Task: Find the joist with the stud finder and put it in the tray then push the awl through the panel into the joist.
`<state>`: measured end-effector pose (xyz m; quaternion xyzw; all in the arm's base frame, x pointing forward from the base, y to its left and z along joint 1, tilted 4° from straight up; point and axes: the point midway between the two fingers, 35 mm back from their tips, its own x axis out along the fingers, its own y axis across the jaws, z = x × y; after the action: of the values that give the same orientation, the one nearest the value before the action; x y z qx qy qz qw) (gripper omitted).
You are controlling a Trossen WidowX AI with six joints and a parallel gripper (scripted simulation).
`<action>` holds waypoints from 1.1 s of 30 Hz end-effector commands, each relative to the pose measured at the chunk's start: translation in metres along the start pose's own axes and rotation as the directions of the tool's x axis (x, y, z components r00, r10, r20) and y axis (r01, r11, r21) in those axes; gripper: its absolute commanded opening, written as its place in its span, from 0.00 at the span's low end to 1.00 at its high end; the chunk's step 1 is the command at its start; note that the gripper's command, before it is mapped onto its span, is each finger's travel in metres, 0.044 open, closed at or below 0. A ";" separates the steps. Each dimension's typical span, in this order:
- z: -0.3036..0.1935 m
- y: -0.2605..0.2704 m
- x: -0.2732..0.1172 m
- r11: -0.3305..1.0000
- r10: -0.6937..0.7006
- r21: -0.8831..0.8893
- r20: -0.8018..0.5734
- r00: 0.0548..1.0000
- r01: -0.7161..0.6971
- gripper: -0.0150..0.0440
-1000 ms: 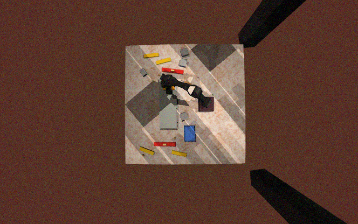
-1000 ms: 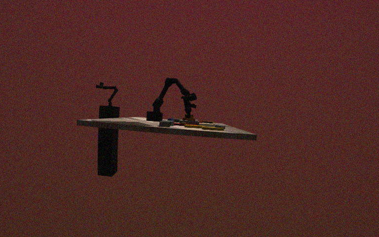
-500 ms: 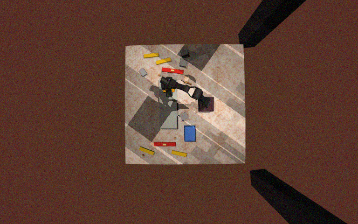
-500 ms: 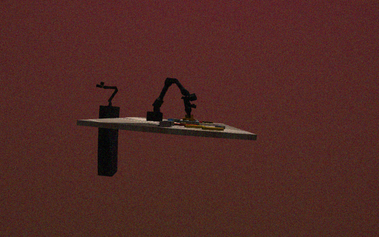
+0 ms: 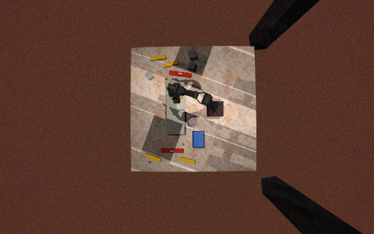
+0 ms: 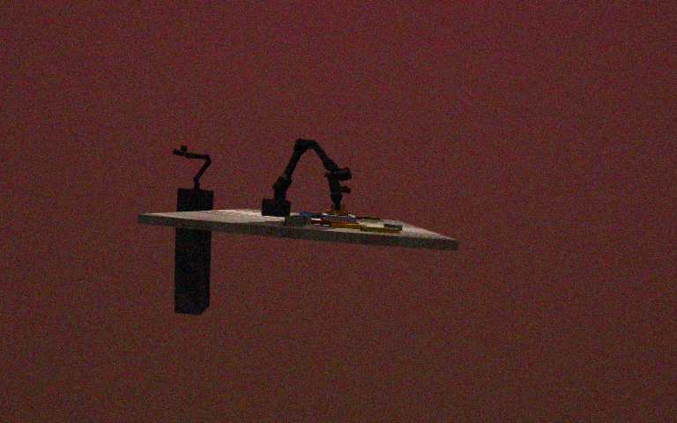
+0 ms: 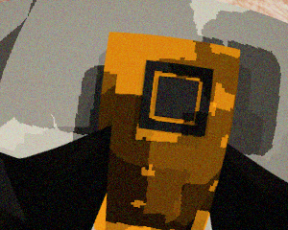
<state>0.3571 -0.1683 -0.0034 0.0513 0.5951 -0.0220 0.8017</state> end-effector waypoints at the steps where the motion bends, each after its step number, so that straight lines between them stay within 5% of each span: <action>1: -0.001 0.010 0.000 1.000 0.008 0.001 -0.001 1.000 -0.008 0.25; 33: 0.000 0.060 0.000 1.000 0.012 0.002 -0.001 1.000 -0.012 0.25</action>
<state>0.3627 -0.1169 -0.0003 0.0530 0.5948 -0.0209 0.8018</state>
